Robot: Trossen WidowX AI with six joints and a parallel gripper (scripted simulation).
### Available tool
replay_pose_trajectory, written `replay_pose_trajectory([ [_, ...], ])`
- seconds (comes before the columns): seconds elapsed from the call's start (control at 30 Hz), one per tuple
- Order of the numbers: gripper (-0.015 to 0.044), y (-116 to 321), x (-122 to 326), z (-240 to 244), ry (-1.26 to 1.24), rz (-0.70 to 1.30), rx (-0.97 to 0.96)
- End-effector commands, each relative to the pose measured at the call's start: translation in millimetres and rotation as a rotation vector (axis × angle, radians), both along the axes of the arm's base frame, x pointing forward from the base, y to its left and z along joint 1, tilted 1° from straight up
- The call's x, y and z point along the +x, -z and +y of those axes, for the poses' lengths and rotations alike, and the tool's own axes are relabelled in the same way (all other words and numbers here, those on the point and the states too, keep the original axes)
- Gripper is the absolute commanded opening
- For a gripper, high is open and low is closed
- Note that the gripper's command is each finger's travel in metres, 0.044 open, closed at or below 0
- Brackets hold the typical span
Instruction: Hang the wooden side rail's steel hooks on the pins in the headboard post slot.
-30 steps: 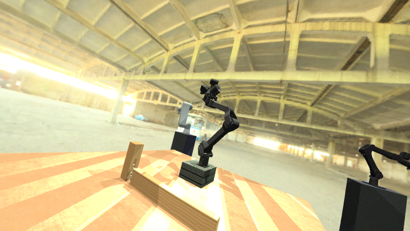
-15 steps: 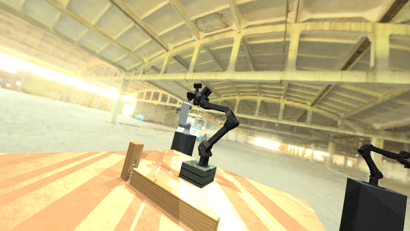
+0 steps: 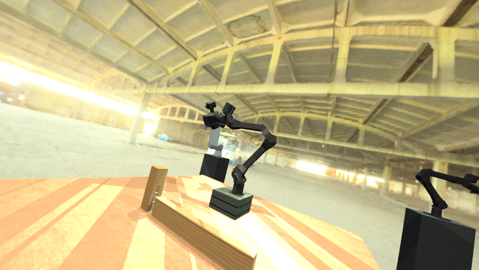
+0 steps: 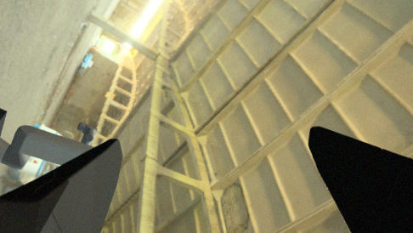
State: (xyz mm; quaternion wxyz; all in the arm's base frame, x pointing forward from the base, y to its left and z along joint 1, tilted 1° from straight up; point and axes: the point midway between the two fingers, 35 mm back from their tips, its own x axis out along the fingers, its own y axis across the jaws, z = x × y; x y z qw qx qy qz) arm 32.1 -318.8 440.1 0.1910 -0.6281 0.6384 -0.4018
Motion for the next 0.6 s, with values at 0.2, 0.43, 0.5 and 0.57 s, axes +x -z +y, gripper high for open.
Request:
replay_pose_trajectory([
  [0.2,0.0440,86,93,-13,-0.277,0.288,0.269],
  [0.43,0.0440,154,160,7,-0.513,0.530,0.428],
  [0.5,0.0440,173,176,18,-0.583,0.600,0.468],
  [0.57,0.0440,193,191,30,-0.654,0.671,0.507],
])
